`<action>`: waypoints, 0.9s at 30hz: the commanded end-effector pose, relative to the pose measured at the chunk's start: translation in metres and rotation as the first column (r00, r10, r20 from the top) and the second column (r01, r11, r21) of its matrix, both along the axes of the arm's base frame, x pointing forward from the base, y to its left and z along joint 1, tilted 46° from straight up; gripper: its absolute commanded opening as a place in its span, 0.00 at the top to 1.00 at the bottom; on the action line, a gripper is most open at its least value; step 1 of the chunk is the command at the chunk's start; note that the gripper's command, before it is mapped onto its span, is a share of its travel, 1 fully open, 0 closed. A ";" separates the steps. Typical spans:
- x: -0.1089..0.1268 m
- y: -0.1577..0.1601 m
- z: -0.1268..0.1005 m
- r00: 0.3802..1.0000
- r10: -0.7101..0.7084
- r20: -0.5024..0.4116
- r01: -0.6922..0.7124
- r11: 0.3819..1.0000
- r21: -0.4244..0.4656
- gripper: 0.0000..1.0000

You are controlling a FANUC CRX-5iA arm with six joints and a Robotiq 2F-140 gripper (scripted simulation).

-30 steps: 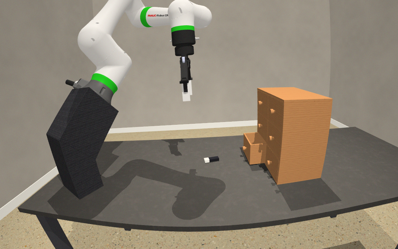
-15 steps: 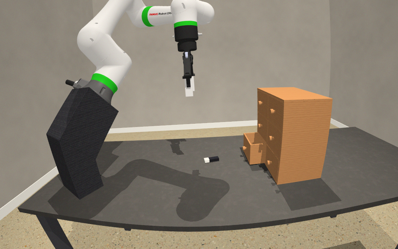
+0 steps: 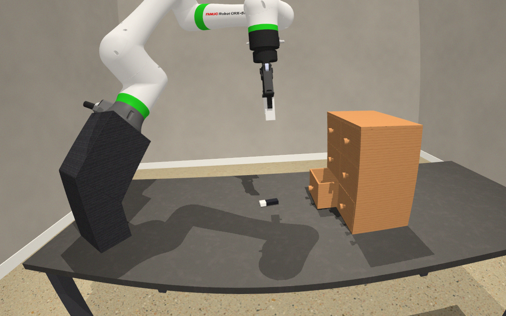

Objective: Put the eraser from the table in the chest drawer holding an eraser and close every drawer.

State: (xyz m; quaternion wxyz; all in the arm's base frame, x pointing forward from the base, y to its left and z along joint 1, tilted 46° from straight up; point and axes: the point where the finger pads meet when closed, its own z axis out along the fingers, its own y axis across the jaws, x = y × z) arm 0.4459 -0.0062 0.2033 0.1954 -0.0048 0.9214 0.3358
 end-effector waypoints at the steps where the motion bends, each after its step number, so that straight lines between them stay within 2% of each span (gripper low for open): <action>1: 0.023 -0.004 0.008 1.000 0.000 0.000 0.000 1.000 0.000 0.00; 27: 0.031 -0.005 0.010 1.000 -0.012 -0.012 0.013 1.000 0.013 0.00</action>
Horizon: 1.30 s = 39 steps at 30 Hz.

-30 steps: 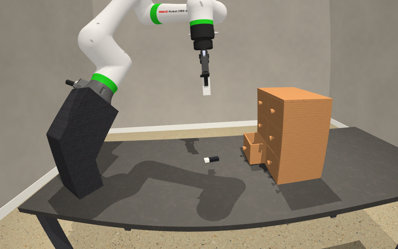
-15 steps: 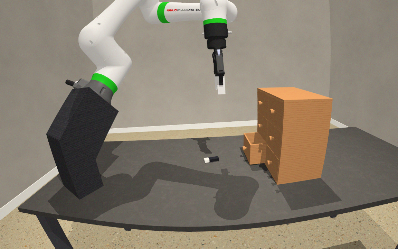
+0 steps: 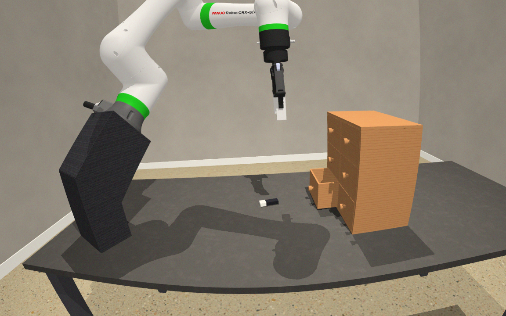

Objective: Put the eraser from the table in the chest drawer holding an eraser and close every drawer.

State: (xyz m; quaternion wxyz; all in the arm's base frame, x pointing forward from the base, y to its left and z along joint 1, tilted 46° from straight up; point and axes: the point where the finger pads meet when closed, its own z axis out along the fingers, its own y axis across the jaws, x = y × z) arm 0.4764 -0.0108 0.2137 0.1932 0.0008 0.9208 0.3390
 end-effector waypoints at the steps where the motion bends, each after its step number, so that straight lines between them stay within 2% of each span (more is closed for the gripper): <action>1: 0.001 0.000 0.000 1.000 -0.007 -0.006 0.007 1.000 0.007 0.00; 12: 0.003 0.001 -0.001 0.998 -0.041 -0.039 0.043 0.998 0.043 0.00; 28: 0.011 0.004 -0.003 0.979 -0.138 -0.148 0.160 0.976 0.146 0.00; 39: 0.021 0.008 -0.005 0.926 -0.236 -0.293 0.313 0.916 0.251 0.00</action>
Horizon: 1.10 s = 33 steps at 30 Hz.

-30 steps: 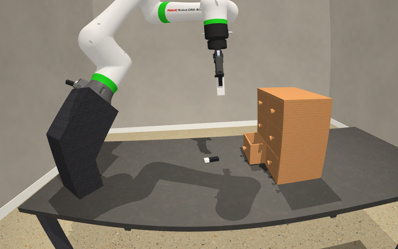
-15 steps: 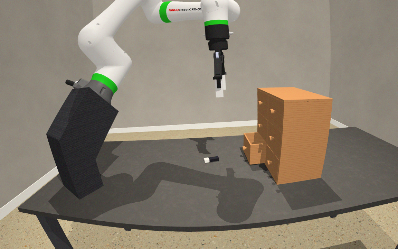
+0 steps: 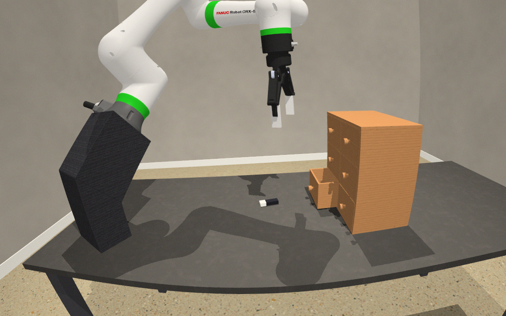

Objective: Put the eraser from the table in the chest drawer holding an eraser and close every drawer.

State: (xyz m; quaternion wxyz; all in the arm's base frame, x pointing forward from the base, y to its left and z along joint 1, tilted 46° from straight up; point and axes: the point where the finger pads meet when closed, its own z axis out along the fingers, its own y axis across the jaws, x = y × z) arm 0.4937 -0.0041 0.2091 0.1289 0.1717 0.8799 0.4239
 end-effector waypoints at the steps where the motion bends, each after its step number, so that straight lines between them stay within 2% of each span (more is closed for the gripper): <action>1: 0.004 0.002 -0.001 0.997 -0.058 -0.057 0.062 0.996 0.061 0.00; 10: 0.012 0.005 -0.003 0.974 -0.153 -0.168 0.181 0.970 0.163 0.00; 21: 0.027 0.010 -0.007 0.879 -0.281 -0.384 0.407 0.862 0.302 0.00; 23: 0.027 0.010 -0.007 0.879 -0.281 -0.384 0.407 0.862 0.302 0.00; 33: 0.041 0.016 -0.011 0.727 -0.339 -0.598 0.625 0.687 0.370 0.00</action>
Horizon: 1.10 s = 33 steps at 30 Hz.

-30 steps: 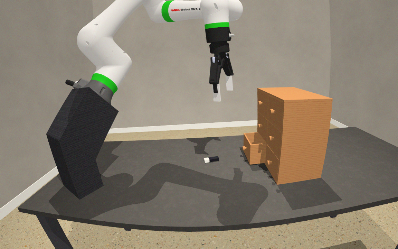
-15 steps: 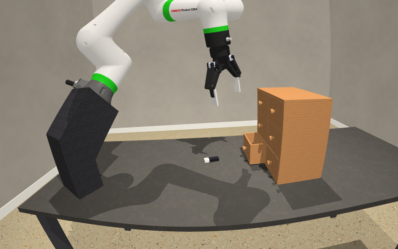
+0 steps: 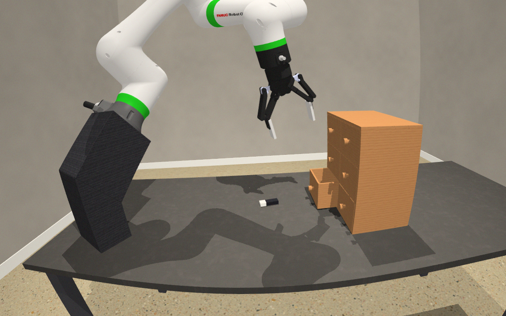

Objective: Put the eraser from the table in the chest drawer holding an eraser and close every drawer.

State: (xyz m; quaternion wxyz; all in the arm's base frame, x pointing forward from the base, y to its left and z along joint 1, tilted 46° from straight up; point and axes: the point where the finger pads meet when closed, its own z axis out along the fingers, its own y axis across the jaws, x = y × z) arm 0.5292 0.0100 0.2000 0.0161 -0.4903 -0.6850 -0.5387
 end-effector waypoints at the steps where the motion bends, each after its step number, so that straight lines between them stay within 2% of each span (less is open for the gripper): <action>1: 0.007 0.002 -0.002 0.991 -0.093 -0.095 0.102 0.990 0.098 0.00; 5: 0.013 0.005 -0.003 0.971 -0.161 -0.178 0.192 0.966 0.171 0.00; 7: 0.013 0.005 -0.003 0.971 -0.161 -0.178 0.192 0.966 0.171 0.00; 12: 0.020 0.007 -0.005 0.930 -0.232 -0.286 0.306 0.919 0.248 0.00; 22: 0.034 0.013 -0.009 0.810 -0.319 -0.493 0.519 0.782 0.346 0.00; 24: 0.034 0.013 -0.009 0.810 -0.319 -0.493 0.519 0.782 0.346 0.00; 33: 0.045 0.017 -0.012 0.683 -0.341 -0.646 0.673 0.637 0.375 0.00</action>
